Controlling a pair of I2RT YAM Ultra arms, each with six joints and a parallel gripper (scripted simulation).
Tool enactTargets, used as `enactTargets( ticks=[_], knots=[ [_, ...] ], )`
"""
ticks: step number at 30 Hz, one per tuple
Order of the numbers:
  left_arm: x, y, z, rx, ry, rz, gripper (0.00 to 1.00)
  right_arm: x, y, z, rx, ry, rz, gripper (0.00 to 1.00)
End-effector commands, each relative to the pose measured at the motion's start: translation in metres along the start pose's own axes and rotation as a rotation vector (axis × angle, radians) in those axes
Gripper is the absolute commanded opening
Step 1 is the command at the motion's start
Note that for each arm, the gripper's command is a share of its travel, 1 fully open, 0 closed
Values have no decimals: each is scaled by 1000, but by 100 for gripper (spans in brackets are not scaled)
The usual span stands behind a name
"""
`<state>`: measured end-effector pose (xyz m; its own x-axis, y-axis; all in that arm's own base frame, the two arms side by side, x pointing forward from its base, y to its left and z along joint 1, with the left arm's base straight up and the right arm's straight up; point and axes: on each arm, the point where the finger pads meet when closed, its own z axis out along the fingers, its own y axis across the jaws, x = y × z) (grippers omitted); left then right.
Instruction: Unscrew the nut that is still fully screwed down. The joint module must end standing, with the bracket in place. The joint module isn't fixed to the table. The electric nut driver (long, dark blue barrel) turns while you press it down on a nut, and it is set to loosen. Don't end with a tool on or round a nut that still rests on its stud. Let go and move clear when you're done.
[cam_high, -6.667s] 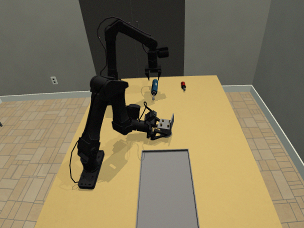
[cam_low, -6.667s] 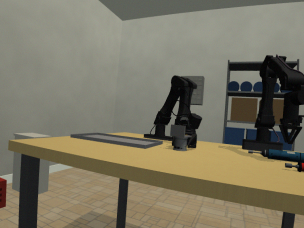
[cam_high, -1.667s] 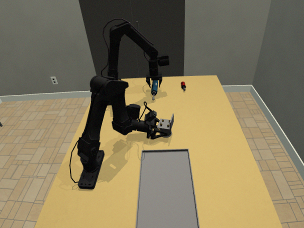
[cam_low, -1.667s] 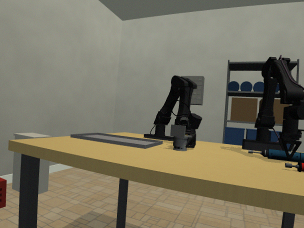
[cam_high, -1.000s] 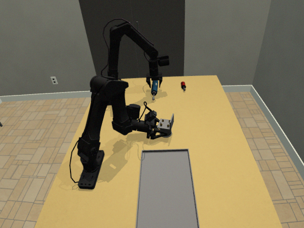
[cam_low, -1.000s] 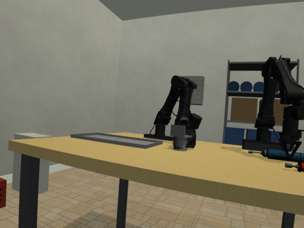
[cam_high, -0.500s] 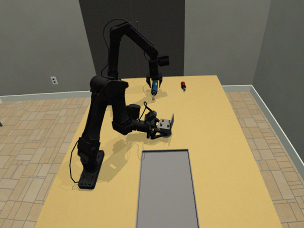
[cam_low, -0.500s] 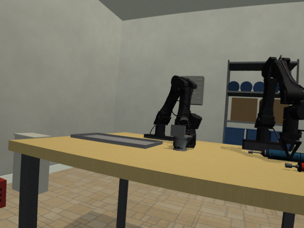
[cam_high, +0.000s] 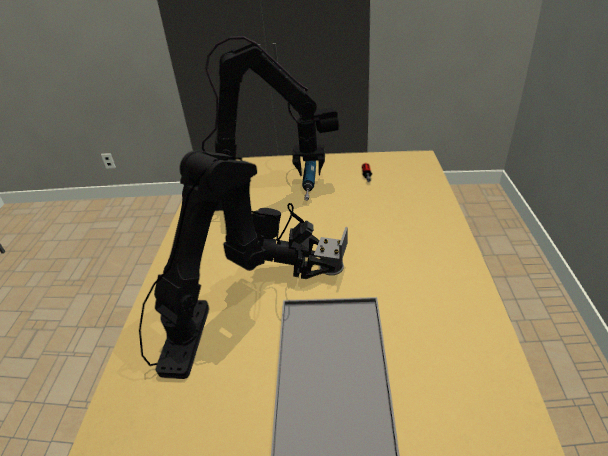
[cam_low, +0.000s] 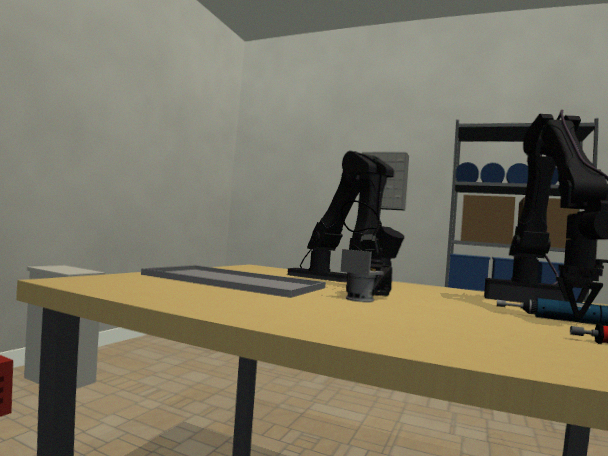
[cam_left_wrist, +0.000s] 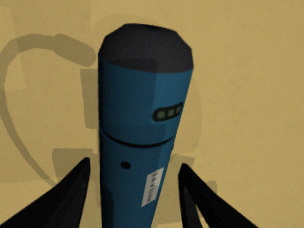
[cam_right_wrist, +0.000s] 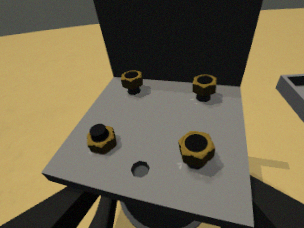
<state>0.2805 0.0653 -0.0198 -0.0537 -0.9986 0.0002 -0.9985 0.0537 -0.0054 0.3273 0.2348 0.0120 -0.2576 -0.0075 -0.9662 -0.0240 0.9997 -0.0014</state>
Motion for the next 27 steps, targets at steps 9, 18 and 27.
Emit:
enactTargets(
  ticks=[9, 18, 27],
  knots=[
    [2, 10, 7, -29, -3, 13, 65, 2, 2, 3, -3, 11, -2, 59],
    [0, 2, 1, -3, -3, 4, 65, 2, 2, 3, -3, 11, -2, 59],
    [0, 4, 4, -7, -11, 12, 65, 2, 2, 3, -3, 11, -2, 59]
  ],
)
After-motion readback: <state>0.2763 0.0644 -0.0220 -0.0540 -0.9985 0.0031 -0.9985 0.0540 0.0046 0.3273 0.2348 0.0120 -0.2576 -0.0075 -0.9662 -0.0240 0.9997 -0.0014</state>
